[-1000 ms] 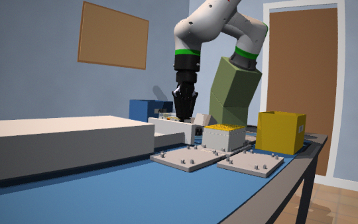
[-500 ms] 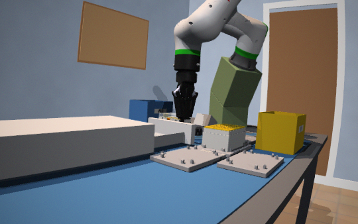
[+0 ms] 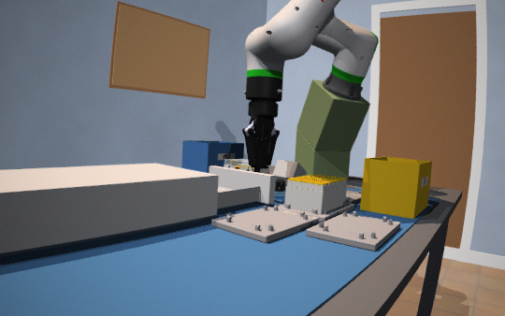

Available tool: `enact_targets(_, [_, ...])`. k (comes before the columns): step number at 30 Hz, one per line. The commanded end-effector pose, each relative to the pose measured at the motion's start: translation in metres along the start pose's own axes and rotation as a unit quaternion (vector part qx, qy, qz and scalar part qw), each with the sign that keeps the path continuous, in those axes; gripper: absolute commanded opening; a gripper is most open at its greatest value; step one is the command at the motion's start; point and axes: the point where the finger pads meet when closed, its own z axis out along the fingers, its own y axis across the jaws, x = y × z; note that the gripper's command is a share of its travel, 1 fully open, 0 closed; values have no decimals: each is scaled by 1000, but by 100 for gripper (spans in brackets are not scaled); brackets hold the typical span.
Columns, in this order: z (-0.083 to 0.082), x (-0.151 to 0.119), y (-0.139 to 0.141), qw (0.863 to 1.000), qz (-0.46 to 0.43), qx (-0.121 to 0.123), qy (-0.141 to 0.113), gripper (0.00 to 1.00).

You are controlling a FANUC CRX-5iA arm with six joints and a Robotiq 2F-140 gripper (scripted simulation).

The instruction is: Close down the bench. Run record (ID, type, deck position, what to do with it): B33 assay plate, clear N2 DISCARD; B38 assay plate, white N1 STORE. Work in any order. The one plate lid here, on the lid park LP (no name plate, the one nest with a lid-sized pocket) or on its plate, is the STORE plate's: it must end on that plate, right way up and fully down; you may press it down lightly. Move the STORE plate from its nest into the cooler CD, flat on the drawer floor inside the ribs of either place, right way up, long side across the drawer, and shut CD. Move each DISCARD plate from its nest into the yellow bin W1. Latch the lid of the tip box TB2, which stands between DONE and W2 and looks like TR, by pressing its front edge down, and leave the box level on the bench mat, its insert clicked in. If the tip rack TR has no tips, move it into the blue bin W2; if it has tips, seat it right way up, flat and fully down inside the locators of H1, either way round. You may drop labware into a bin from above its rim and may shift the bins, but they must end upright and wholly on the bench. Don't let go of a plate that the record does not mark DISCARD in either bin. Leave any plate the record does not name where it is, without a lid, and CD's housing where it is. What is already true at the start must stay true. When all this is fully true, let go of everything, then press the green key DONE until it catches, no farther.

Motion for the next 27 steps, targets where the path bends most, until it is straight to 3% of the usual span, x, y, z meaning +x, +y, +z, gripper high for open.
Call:
enact_targets(1, [0, 0, 0, 1000, 0, 0, 0, 0])
enact_targets(27, [0, 0, 21, 1000, 0, 0, 0, 0])
